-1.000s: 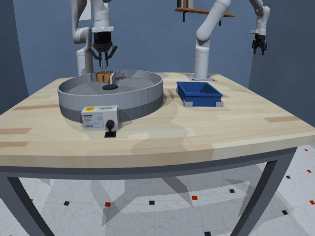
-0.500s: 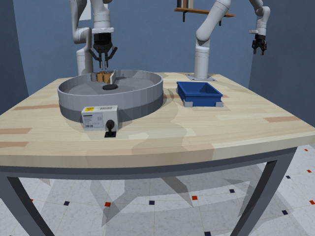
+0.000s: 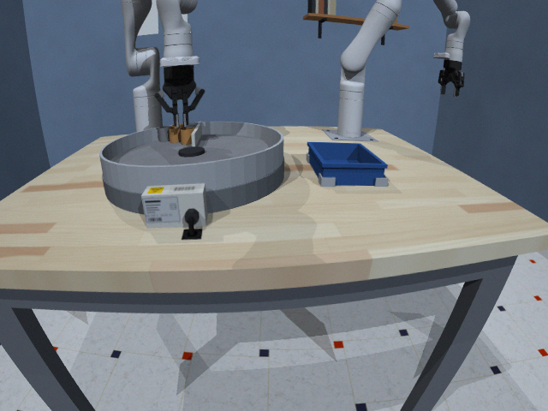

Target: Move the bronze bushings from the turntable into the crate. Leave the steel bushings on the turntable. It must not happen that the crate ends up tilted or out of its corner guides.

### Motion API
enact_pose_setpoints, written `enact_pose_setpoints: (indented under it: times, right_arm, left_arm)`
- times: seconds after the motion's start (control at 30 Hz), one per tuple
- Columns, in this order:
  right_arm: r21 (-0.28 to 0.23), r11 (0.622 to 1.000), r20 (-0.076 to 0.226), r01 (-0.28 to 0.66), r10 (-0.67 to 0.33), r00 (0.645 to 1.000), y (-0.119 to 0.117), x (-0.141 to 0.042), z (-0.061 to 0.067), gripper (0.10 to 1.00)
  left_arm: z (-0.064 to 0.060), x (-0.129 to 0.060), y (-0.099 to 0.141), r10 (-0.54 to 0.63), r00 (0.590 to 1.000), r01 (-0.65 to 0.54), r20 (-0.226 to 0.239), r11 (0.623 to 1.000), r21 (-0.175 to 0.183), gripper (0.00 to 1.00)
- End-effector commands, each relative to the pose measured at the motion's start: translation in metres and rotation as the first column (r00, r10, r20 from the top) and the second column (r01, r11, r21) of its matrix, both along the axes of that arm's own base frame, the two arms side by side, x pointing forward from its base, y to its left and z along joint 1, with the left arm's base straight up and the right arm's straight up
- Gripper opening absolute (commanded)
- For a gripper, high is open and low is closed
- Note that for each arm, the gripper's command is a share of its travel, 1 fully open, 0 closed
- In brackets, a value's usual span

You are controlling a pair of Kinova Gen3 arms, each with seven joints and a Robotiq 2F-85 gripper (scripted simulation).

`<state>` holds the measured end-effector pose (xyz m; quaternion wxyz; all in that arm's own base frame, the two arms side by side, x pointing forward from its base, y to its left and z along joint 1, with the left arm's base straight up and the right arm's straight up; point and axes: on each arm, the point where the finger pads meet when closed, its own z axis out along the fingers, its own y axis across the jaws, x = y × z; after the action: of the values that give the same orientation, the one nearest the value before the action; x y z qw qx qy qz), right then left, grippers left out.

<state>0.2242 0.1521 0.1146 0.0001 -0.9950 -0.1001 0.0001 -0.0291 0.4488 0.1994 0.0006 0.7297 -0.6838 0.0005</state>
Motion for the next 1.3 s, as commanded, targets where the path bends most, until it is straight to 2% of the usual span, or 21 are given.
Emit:
enact_pose_setpoints:
  times: [0.0, 0.93, 1.27]
  right_arm:
    - [0.0, 1.0, 0.001, 0.0, 0.0, 1.0, 0.0, 0.0, 0.0, 0.213]
    - [0.0, 1.0, 0.001, 0.0, 0.0, 1.0, 0.0, 0.0, 0.0, 0.213]
    - [0.0, 1.0, 0.001, 0.0, 0.0, 1.0, 0.0, 0.0, -0.013, 0.213]
  left_arm:
    - [0.001, 0.0, 0.0, 0.0, 1.0, 0.0, 0.0, 1.0, 0.002, 1.0]
    - [0.001, 0.0, 0.0, 0.0, 1.0, 0.0, 0.0, 1.0, 0.002, 1.0]
    - [0.001, 0.0, 0.0, 0.0, 1.0, 0.0, 0.0, 1.0, 0.002, 1.0]
